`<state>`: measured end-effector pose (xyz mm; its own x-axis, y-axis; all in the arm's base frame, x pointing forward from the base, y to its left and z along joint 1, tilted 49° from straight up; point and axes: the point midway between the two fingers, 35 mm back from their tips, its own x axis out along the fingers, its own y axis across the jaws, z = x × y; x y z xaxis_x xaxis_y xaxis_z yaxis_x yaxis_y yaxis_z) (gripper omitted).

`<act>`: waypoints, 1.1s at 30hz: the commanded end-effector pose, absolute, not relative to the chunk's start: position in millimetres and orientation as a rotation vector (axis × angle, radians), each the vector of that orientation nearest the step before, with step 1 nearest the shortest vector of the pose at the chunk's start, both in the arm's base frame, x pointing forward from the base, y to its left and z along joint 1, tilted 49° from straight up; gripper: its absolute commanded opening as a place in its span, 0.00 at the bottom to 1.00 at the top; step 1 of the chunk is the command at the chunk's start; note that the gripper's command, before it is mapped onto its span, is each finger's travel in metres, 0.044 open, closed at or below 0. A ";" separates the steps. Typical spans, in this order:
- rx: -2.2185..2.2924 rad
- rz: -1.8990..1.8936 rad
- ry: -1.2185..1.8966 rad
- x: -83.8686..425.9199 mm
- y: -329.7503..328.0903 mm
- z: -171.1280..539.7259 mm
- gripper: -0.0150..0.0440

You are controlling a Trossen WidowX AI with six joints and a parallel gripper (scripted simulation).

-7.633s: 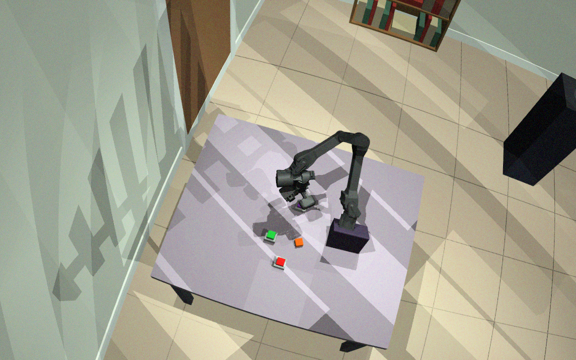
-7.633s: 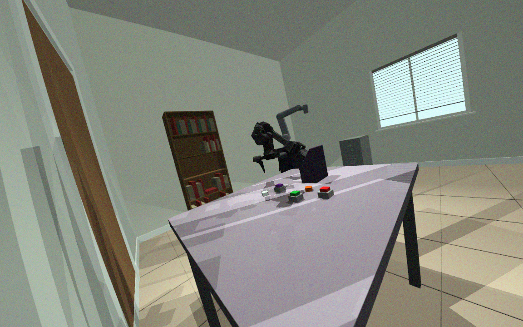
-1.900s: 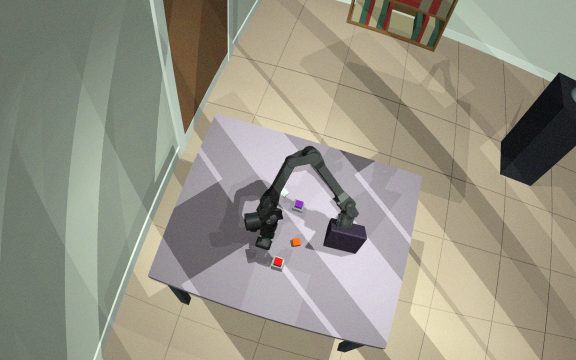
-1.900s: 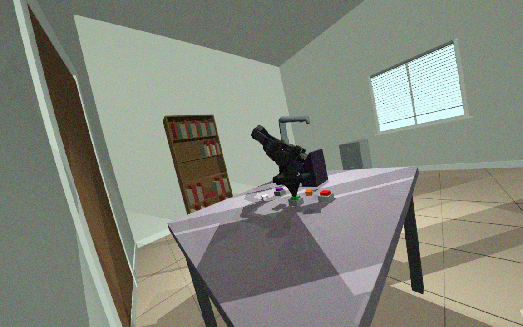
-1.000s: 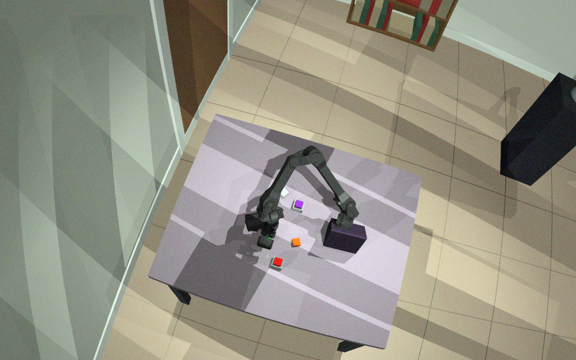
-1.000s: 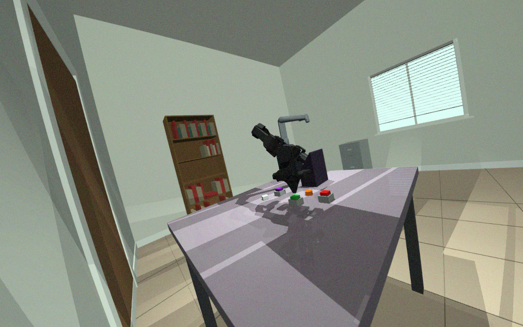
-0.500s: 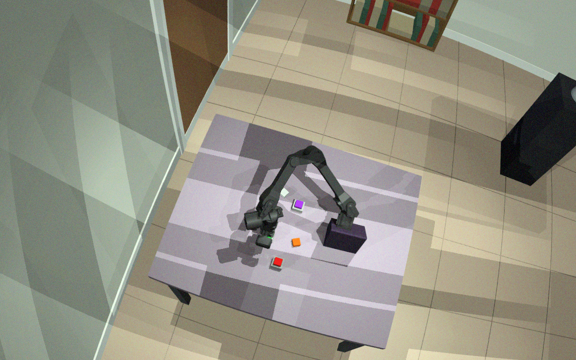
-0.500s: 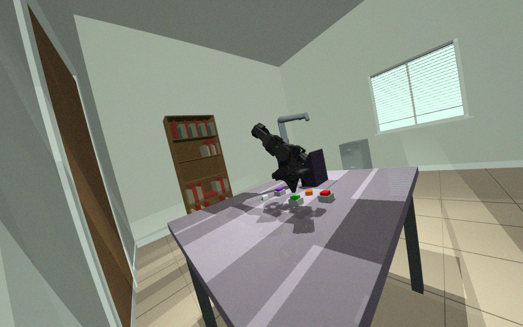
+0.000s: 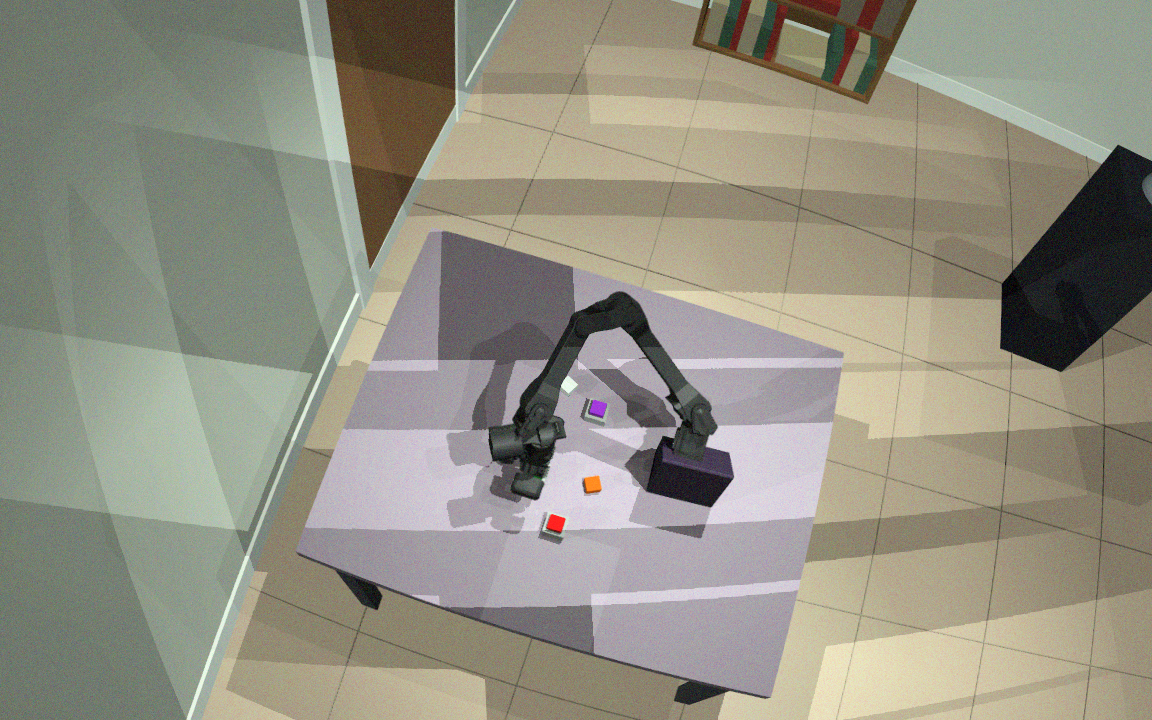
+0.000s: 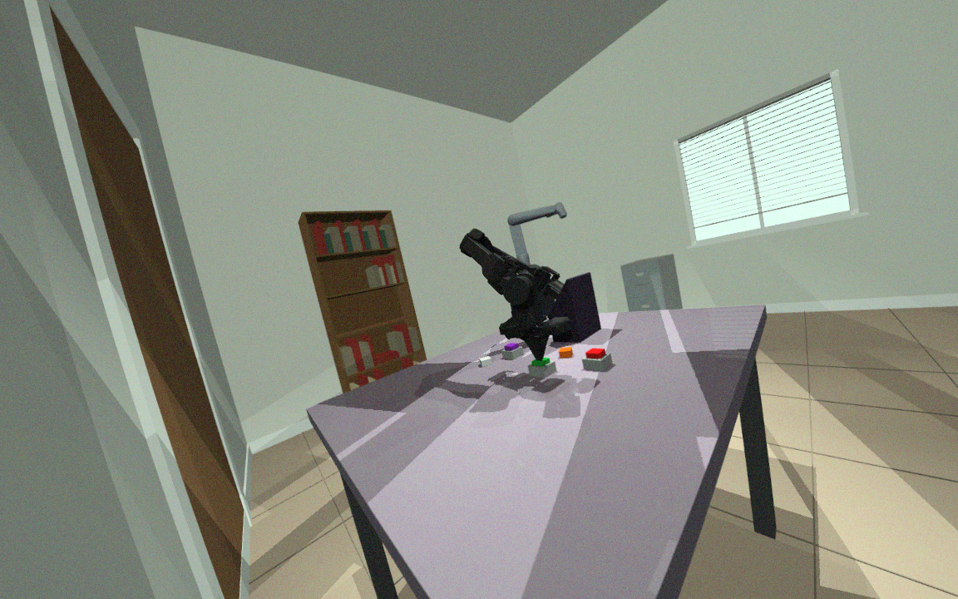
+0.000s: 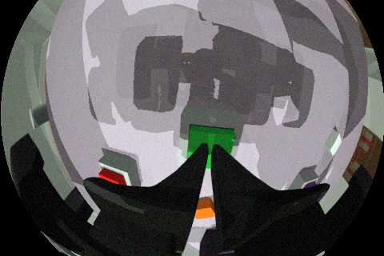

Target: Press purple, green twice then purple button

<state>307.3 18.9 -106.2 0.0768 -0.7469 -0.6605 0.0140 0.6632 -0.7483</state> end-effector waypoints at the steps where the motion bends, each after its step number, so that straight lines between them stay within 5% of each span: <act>1: -0.679 -0.641 1.399 304.8 15.6 -108.3 0.29; 33: -0.677 -0.639 1.399 302.7 43.0 -85.1 0.29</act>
